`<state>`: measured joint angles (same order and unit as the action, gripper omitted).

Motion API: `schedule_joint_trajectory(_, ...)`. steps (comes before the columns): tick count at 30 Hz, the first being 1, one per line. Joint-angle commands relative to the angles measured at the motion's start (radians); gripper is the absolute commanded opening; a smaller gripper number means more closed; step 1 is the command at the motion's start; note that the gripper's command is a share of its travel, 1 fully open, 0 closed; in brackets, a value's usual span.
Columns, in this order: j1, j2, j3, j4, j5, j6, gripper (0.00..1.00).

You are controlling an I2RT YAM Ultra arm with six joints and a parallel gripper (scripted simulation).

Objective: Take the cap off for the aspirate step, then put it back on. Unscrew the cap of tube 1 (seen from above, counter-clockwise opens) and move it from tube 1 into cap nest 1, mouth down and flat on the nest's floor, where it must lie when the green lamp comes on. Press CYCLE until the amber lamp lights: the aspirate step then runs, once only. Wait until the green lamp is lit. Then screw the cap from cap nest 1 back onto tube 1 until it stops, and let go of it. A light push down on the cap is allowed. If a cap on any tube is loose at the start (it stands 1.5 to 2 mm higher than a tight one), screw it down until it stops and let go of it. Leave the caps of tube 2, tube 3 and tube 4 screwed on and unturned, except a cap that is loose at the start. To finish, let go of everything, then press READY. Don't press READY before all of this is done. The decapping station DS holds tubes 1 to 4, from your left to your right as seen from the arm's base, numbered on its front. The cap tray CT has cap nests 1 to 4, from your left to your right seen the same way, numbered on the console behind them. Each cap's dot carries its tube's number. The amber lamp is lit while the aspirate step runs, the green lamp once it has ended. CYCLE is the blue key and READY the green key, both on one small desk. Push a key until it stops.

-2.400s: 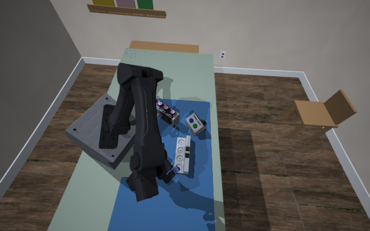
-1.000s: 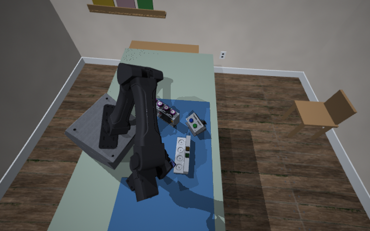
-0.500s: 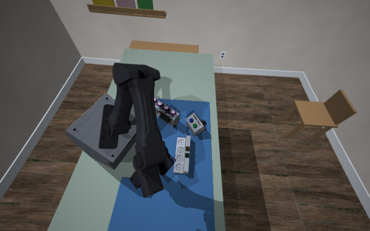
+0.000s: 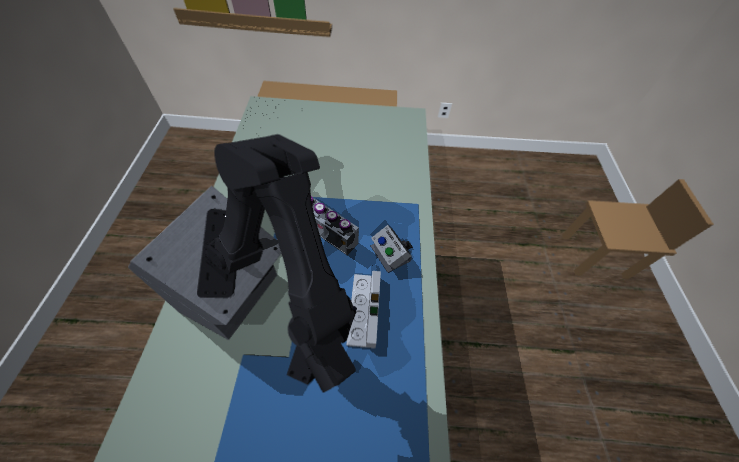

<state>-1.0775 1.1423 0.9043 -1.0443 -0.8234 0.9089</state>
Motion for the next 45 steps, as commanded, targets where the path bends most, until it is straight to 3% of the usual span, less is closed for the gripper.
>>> schedule_joint_trajectory(1,0.051,0.010,-0.007,0.042,0.069,-0.073,0.49)
schedule_joint_trajectory(11,0.227,0.067,-0.022,0.114,0.225,-0.241,0.49)
schedule_joint_trajectory(13,0.227,0.067,-0.022,0.114,0.225,-0.241,0.49)
schedule_joint_trajectory(19,0.353,0.102,-0.054,0.193,0.322,-0.317,0.49)
schedule_joint_trajectory(22,0.381,0.117,-0.033,0.174,0.361,-0.391,0.49)
schedule_joint_trajectory(28,0.491,0.149,-0.049,0.229,0.454,-0.481,0.49)
schedule_joint_trajectory(30,0.491,0.149,-0.049,0.229,0.454,-0.481,0.49)
schedule_joint_trajectory(36,0.617,0.189,-0.076,0.303,0.551,-0.553,0.49)
schedule_joint_trajectory(39,0.642,0.196,-0.063,0.291,0.587,-0.627,0.49)
schedule_joint_trajectory(45,0.753,0.230,-0.079,0.345,0.680,-0.714,0.49)
